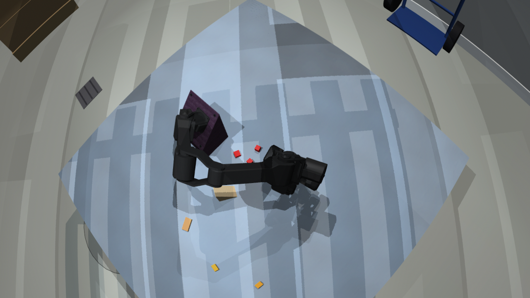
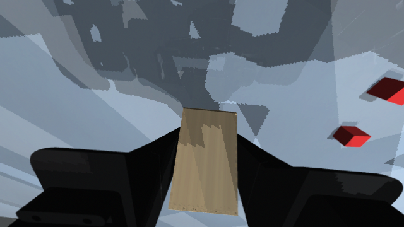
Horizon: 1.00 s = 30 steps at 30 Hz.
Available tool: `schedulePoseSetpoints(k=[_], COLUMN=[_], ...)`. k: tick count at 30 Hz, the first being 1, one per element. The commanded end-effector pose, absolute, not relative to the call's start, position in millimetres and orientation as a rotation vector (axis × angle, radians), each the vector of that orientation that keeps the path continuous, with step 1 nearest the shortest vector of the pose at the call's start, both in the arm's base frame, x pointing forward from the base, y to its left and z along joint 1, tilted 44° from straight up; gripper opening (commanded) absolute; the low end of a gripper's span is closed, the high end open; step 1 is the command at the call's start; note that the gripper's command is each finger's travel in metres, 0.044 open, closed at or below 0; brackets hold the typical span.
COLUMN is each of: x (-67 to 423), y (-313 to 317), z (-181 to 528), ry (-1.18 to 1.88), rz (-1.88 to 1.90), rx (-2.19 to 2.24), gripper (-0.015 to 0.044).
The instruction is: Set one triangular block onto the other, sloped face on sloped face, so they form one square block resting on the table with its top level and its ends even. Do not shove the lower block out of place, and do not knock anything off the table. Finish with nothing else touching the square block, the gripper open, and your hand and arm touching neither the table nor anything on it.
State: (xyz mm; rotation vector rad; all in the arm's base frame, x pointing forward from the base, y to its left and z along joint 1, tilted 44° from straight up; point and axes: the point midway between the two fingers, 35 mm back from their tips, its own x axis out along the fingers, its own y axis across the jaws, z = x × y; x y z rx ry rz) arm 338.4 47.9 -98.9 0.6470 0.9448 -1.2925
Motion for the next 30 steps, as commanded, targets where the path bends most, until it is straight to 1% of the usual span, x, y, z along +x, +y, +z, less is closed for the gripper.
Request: schedulePoseSetpoints(k=[1, 24, 25, 30], x=[336.8, 327.5, 328.6, 328.6], y=[54.8, 87.6, 84.7, 84.7], z=[-102.4, -129.0, -123.4, -123.4], ry=[0.858, 0.377, 0.445, 0.445], rz=[-1.314, -1.380, -1.383, -1.383], rx=[0.575, 0.171, 0.227, 0.227], gripper=[0.0000, 0.0000, 0.0026, 0.0157])
